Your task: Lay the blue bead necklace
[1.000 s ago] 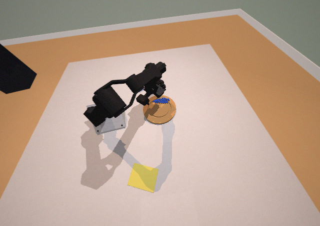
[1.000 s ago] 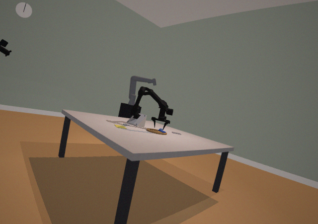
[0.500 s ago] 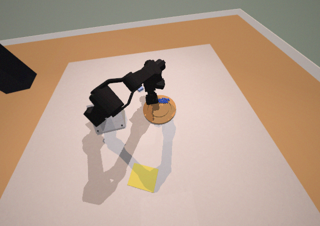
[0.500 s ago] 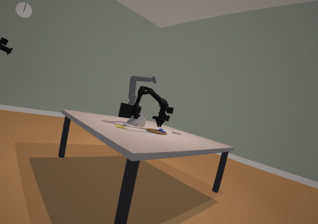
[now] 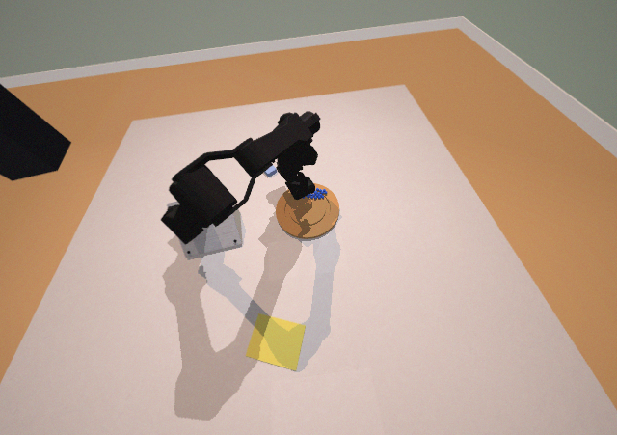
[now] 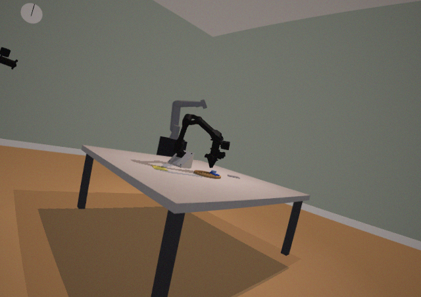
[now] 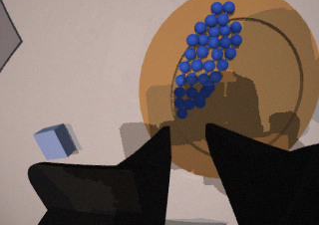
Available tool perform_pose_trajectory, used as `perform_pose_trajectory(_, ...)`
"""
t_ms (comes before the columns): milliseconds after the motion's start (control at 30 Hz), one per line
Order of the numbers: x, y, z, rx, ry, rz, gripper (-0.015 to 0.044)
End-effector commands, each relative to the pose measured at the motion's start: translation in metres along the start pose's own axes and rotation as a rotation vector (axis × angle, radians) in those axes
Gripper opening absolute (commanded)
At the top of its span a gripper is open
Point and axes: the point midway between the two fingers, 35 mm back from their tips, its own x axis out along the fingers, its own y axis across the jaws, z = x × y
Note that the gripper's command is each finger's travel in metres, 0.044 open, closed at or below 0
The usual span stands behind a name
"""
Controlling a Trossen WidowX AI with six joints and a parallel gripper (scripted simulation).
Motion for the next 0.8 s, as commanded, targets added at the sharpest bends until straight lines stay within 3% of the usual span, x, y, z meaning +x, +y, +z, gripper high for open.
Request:
perform_pose_trajectory(0,0.015,0.0,-0.001,-0.01,0.007,0.0,0.012)
perform_pose_trajectory(767,0.035,0.0,-0.001,-0.009,0.006,0.0,0.012)
